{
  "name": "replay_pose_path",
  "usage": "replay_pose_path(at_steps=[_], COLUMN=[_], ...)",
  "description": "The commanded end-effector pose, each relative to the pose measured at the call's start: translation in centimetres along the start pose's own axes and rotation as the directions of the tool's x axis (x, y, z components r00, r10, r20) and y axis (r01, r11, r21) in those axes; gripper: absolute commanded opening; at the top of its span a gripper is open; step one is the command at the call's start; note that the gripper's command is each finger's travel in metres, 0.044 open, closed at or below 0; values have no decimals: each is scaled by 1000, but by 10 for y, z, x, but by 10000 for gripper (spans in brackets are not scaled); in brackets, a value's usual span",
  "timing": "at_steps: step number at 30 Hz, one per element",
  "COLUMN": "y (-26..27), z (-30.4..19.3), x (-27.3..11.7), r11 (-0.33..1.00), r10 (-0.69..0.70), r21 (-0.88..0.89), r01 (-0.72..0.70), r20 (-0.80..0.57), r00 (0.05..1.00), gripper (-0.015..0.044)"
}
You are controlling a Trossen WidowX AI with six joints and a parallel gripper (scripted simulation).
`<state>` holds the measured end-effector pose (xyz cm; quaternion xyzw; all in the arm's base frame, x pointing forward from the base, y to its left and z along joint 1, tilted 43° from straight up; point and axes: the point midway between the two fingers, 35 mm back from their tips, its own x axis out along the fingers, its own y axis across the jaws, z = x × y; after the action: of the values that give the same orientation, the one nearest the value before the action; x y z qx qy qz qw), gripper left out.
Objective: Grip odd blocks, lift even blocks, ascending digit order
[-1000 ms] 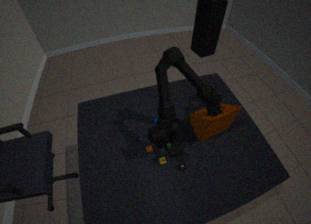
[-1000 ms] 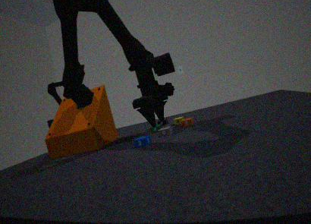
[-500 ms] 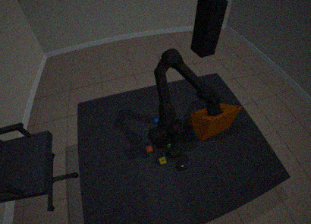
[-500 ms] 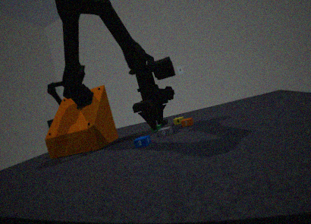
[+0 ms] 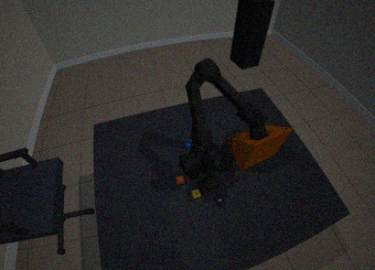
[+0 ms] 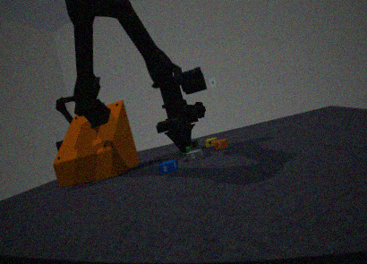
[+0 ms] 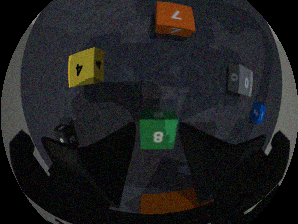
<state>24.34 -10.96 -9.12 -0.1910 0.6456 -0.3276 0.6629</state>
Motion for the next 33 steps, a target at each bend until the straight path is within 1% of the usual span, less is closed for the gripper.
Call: replay_pose_path(at_steps=[1,24,33], y=[-1,-1,0], z=[-1,-1,0], x=[1,0,-10], r11=[1000,1000,1000], r10=[-4,-4,-3], r21=[-6,-6,-6], r01=[4,4,3], r20=[-1,-1,-1], r00=[1000,1000,1000], gripper=[120,120,120])
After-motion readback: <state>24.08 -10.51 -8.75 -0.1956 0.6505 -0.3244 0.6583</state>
